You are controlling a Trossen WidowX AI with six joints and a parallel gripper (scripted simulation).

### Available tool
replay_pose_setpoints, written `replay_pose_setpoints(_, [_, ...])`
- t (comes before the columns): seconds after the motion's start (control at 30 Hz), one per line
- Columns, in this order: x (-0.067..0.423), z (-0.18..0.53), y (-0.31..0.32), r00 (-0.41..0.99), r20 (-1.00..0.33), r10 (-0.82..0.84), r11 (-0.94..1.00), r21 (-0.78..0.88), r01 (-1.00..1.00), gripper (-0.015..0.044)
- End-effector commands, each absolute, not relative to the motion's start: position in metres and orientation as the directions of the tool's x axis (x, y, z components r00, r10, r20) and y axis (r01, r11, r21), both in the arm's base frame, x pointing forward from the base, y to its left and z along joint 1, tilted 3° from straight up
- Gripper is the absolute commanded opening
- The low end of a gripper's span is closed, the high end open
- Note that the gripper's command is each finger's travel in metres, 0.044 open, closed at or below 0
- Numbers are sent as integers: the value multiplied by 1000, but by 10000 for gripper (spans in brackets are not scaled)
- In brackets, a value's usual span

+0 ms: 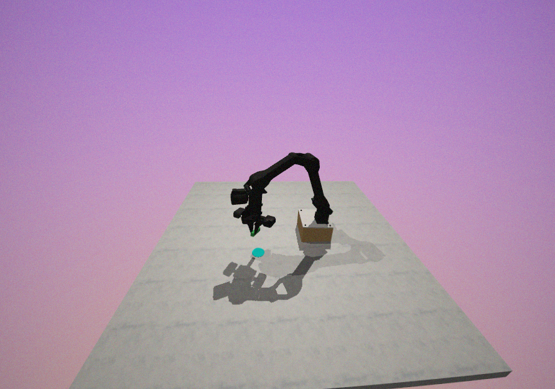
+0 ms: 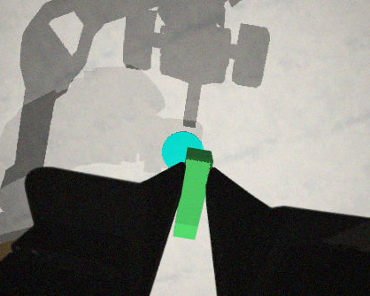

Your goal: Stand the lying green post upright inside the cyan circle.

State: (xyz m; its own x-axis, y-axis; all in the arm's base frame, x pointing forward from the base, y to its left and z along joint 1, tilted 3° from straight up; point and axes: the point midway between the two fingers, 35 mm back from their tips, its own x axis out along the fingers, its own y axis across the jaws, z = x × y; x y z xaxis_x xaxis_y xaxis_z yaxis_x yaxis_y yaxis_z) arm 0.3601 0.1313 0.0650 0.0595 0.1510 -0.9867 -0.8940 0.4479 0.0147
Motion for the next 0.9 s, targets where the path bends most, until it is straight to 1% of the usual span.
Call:
replay_pose_setpoints(0.0, [362, 60, 132, 69, -982, 179, 463, 22, -886, 22])
replay_pose_setpoints(0.87, [381, 43, 136, 160, -929, 335, 525, 43, -850, 22])
